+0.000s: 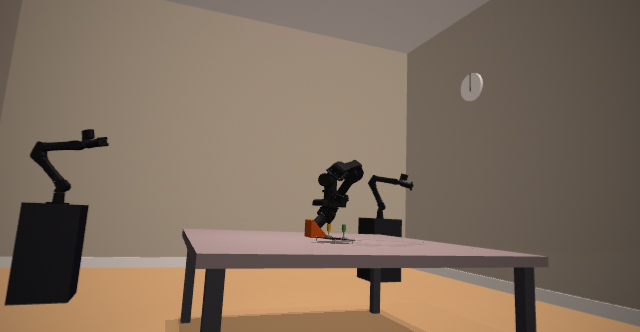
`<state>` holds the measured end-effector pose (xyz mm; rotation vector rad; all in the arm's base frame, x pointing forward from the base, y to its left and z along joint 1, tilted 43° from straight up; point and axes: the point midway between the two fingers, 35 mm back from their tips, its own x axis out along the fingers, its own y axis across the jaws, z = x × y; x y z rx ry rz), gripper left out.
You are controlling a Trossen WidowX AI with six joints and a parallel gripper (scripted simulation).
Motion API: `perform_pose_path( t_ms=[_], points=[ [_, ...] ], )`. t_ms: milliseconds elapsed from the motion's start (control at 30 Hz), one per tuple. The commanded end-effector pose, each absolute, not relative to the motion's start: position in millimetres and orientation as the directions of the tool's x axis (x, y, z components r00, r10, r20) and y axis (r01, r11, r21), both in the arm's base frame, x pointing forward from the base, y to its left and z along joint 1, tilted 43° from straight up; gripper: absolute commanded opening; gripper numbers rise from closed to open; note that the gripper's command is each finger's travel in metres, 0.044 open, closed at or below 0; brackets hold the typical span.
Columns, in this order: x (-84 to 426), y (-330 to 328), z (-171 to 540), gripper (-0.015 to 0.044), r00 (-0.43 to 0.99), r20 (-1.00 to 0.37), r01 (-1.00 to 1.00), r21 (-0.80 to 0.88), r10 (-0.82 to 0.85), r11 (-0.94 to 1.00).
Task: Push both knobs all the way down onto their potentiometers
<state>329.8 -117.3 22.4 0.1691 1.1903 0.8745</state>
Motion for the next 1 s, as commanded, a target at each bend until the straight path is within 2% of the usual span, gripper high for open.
perform_pose_path(
  t_ms=[0,967],
  points=[
    [330.4,-116.6,22.3,0.0000,0.100,-0.735,-0.500,0.546,0.671,0.672],
    [330.8,-114.2,19.7,0.0000,0.100,-0.735,-0.500,0.546,0.671,0.672]
  ],
)
